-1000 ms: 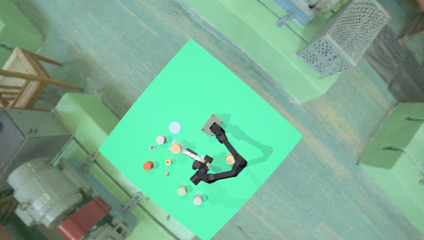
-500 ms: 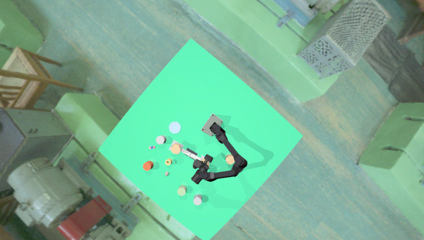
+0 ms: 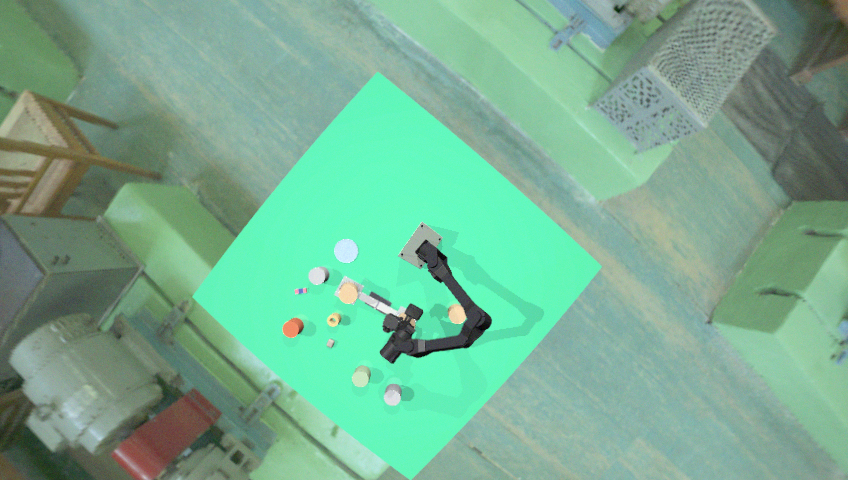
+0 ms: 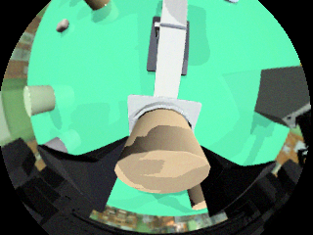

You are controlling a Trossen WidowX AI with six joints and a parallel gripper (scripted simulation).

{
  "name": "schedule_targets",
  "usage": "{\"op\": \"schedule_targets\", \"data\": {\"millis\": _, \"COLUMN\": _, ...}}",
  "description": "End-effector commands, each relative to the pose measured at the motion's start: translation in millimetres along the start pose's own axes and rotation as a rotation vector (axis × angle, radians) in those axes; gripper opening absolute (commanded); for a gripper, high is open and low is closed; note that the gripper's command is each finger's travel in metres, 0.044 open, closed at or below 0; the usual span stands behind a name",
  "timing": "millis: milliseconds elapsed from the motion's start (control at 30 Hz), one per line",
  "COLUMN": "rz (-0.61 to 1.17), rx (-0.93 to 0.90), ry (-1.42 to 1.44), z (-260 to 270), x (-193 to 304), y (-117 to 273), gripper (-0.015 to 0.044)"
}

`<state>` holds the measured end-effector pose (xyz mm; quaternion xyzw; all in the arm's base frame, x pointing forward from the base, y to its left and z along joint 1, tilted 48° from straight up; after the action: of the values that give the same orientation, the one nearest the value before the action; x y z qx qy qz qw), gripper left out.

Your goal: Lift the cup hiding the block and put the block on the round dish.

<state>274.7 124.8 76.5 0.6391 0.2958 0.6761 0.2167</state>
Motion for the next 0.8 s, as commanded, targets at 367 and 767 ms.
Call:
{"op": "schedule_targets", "data": {"millis": 367, "rz": -0.001, "rx": -0.001, "ry": -0.004, "z": 3, "x": -1, "y": 12, "gripper": 0.0}}
{"op": "schedule_targets", "data": {"millis": 767, "rz": -0.006, "rx": -0.002, "ry": -0.005, "z": 5, "x": -2, "y": 26, "gripper": 0.0}}
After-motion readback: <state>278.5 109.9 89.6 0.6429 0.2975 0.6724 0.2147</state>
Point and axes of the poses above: the point midway between the two fingers, 35 mm back from their tips, its own y axis back along the fingers, its own z axis across the jaws, x = y × z, the point moved 1 cm from there along y, back along the fingers, and after that the axes turned 6 degrees about -y, right-handed, at the moved point
